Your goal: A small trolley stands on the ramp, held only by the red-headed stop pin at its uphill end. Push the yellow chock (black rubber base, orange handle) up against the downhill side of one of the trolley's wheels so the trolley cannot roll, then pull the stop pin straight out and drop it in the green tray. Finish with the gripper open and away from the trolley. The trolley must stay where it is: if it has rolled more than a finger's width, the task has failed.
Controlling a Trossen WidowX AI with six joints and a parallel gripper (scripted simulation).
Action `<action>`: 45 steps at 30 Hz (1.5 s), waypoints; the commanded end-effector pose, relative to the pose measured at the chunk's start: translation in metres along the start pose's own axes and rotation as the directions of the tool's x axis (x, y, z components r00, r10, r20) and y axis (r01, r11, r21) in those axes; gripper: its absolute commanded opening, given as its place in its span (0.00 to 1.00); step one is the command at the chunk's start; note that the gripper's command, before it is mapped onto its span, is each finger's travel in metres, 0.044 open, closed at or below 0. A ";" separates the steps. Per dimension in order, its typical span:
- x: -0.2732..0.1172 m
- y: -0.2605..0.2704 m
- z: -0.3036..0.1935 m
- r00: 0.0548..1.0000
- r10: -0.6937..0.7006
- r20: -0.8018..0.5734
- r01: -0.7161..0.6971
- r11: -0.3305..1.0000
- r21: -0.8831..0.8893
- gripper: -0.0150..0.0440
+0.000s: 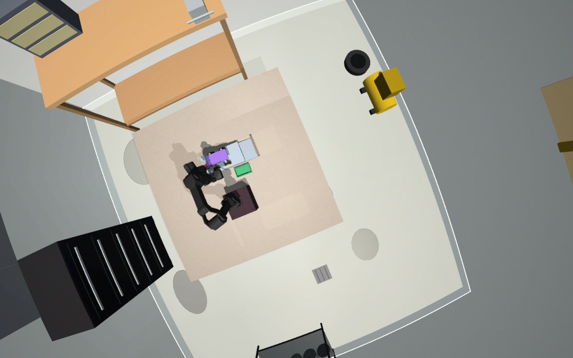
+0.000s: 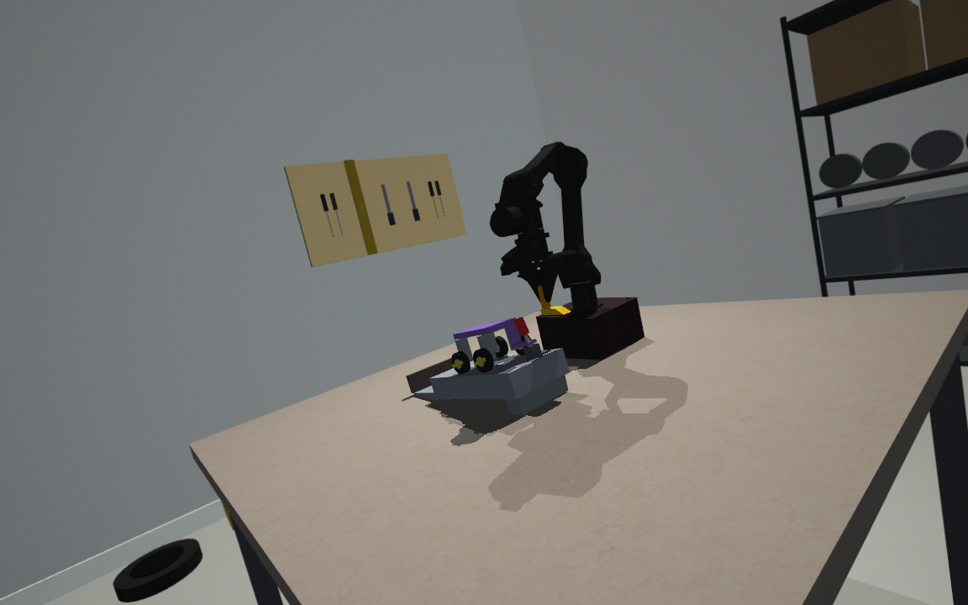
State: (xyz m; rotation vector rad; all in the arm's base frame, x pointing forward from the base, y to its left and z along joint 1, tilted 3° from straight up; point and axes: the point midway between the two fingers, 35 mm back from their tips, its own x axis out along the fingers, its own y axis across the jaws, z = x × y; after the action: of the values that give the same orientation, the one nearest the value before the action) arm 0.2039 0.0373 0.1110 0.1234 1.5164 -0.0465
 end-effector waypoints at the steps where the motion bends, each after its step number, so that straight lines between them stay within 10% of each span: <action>1: 0.001 -0.010 0.002 1.000 0.003 -0.002 -0.003 1.000 -0.003 0.25; 45: 0.015 -0.170 0.030 1.000 -0.012 -0.001 0.012 1.000 -0.003 0.25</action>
State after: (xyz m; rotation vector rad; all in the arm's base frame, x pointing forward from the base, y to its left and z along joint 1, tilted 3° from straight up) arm 0.2133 -0.1232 0.0872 0.1164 1.5300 -0.0543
